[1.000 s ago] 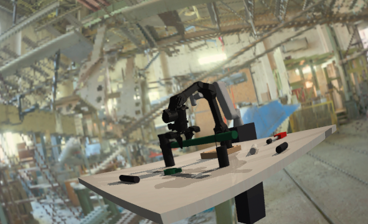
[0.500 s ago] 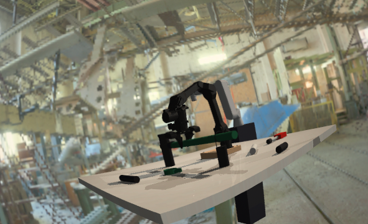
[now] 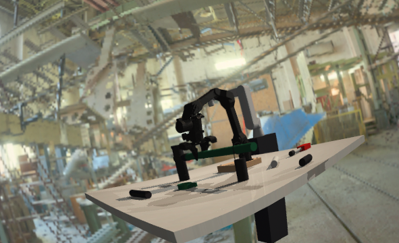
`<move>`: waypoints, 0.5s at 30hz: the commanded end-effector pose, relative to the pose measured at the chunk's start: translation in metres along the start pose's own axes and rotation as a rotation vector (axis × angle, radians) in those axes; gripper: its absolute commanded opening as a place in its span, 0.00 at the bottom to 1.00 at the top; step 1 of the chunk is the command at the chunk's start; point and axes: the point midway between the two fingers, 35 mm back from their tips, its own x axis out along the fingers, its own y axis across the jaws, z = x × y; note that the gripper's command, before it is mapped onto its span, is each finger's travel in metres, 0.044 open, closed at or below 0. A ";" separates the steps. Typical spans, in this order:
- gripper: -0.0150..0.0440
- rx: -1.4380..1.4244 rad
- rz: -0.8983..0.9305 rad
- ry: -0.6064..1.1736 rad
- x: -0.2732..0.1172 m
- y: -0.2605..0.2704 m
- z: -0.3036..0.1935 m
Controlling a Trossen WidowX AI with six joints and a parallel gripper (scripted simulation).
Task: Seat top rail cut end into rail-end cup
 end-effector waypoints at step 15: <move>0.25 0.000 0.000 0.000 0.002 0.000 0.007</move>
